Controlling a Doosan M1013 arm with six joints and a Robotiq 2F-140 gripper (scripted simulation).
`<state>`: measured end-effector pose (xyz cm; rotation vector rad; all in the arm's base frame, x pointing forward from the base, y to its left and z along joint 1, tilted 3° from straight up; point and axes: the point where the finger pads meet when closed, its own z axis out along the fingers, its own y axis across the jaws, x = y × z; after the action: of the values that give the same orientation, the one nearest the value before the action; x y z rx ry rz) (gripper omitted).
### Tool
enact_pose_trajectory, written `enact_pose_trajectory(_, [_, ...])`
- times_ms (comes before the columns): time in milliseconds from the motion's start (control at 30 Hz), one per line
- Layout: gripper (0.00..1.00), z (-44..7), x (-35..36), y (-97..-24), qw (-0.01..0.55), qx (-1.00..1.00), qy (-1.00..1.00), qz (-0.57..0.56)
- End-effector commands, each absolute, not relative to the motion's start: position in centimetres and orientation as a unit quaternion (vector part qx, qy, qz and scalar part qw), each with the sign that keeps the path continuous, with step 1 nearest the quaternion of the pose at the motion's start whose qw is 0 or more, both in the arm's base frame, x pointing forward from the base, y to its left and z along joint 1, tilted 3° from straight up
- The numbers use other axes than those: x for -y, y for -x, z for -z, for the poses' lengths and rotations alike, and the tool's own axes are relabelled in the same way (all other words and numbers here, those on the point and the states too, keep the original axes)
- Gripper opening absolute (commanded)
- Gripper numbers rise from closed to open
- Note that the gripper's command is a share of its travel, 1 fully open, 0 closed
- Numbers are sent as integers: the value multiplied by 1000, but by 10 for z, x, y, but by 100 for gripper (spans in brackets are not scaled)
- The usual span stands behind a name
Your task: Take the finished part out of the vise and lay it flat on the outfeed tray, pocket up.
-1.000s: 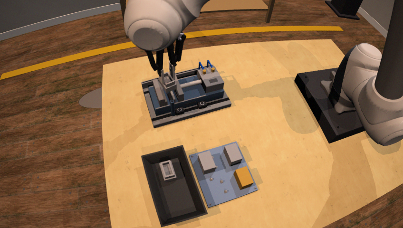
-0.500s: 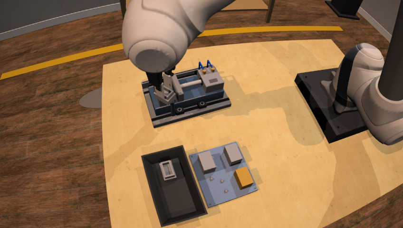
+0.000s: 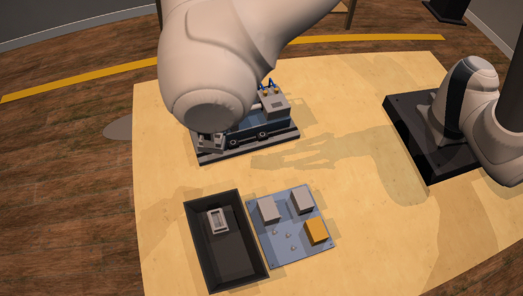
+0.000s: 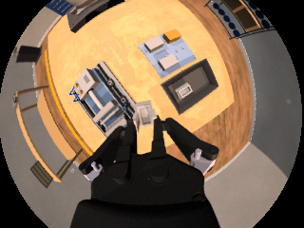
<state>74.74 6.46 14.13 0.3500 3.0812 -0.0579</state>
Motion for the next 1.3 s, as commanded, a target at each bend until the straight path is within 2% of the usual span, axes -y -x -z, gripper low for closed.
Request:
enact_pose_trajectory(0, [0,-142,-87,-751,17,-999,-29,19])
enact_pose_trajectory(700, [0,-139,-165,-750,11,-960,278,23])
enact_pose_trajectory(1267, [0,-136,-236,-742,4,-847,531,25])
